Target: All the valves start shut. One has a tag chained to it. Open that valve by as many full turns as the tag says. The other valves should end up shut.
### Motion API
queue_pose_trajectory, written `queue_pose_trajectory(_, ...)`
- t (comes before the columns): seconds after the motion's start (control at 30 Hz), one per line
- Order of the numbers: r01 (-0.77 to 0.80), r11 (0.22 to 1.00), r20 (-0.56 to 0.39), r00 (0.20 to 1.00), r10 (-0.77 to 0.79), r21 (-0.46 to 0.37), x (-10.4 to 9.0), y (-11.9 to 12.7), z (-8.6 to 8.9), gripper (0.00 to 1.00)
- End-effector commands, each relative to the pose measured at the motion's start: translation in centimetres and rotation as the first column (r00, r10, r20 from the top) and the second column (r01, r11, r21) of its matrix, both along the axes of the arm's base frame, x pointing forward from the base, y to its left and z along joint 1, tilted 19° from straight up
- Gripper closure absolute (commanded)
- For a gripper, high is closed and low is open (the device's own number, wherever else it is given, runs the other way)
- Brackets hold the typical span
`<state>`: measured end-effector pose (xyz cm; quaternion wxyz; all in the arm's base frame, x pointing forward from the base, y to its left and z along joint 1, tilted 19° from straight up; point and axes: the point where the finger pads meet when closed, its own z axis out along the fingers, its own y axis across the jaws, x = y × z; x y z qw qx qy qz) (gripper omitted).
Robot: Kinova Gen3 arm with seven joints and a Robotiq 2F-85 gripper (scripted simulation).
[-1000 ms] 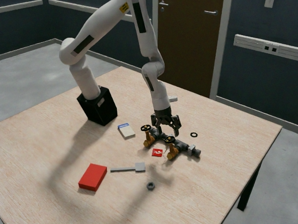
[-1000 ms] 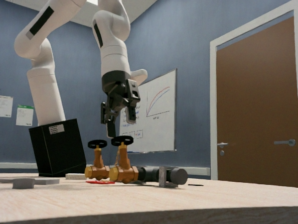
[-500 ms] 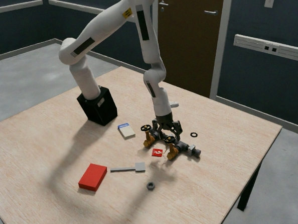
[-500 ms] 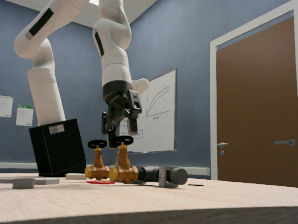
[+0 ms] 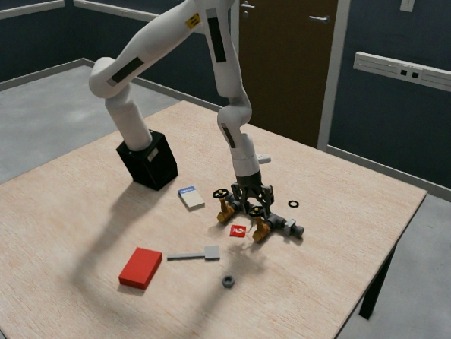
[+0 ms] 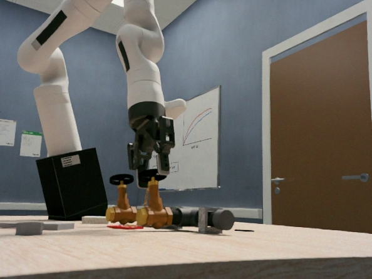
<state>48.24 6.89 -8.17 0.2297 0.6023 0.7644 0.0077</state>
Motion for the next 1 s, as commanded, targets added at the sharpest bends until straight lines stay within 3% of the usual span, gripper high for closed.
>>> queue_pose_trajectory(0.0, -0.001, 1.0, 0.001, 1.0, 0.001, 0.001, 0.05, 0.06, 0.06, 0.41)
queue_pose_trajectory(0.97, -0.054, 0.998, -0.015, 0.998, 0.054, -0.02, 0.05, 0.06, 0.06, 0.41)
